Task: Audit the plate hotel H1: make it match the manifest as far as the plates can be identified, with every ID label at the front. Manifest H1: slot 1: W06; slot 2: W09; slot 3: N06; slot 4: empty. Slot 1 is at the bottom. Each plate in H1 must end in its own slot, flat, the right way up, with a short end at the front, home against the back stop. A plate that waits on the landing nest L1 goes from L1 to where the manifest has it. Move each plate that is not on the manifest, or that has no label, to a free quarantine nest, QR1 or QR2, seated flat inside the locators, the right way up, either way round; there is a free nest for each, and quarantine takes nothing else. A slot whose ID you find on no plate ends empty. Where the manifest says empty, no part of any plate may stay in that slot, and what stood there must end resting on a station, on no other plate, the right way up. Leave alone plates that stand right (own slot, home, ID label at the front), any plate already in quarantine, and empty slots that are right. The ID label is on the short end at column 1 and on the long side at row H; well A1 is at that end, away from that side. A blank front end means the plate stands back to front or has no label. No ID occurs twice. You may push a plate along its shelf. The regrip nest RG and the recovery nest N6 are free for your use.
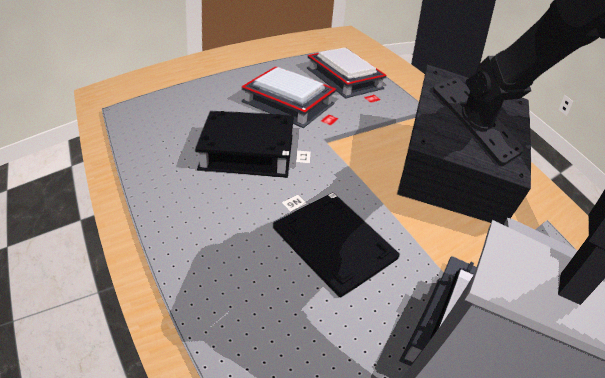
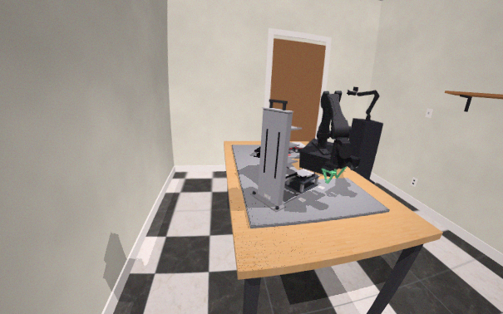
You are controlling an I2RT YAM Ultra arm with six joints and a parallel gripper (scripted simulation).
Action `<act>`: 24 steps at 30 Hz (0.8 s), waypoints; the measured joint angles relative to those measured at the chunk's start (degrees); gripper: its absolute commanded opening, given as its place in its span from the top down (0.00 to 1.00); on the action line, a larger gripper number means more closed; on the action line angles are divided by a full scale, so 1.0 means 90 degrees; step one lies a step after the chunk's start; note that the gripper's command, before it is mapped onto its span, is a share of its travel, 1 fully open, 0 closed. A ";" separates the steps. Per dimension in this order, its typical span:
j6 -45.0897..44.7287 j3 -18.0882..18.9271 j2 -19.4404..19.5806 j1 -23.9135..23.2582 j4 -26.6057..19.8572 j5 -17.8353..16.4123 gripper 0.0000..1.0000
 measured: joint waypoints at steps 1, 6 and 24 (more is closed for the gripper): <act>0.0000 0.0000 0.0000 0.0000 0.0000 0.0000 0.00; 0.0000 0.0000 0.0000 0.0000 0.0000 0.0000 0.00; 0.0002 0.0036 -0.0155 0.0000 -0.0138 0.0000 0.00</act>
